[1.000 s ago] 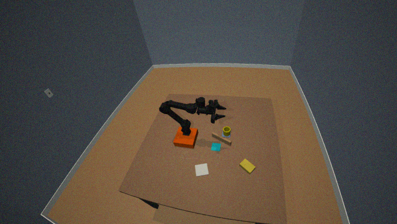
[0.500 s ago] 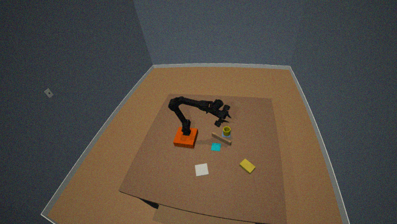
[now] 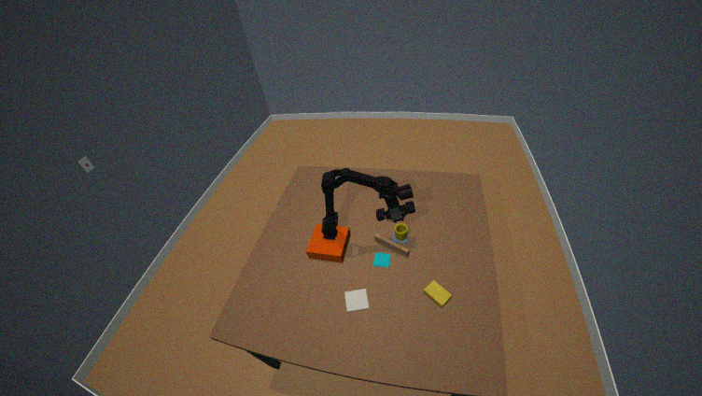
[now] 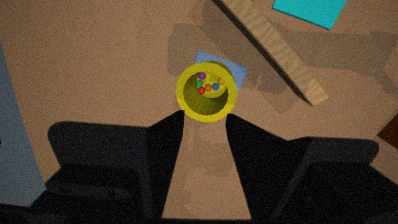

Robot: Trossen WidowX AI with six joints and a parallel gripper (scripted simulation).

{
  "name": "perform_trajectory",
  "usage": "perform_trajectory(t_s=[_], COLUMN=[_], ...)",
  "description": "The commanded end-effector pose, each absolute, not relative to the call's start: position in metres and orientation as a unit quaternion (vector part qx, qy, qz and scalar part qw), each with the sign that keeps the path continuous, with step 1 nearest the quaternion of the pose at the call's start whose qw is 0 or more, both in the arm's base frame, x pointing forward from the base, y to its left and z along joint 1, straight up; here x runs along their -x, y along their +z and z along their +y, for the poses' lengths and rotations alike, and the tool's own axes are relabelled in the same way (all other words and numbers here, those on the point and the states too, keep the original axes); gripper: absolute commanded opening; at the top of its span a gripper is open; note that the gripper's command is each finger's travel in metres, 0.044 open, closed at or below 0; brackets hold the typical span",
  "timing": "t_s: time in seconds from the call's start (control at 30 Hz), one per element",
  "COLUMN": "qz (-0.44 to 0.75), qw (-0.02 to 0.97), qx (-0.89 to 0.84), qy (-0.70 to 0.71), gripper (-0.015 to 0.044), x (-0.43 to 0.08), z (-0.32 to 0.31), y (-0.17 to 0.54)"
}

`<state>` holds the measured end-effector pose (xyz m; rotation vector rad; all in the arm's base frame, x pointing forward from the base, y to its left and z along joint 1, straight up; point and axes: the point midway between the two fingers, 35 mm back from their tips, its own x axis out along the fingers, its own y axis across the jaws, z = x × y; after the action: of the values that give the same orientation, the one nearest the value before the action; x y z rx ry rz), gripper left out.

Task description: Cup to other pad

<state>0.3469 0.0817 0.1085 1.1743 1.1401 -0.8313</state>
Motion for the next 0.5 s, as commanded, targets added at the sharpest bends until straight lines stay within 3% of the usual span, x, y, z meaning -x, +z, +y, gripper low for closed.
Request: perform_trajectory(t_s=[0.0,0.47], qz=[0.500,0.500], qw=[0.512,0.512], qx=[-0.505,-0.505], qy=[-0.483,-0.483], gripper=[0.0166,0.0166], x=[-0.3330,-0.3343], z=[0.0872,0.0850], y=[0.0809,0.0782])
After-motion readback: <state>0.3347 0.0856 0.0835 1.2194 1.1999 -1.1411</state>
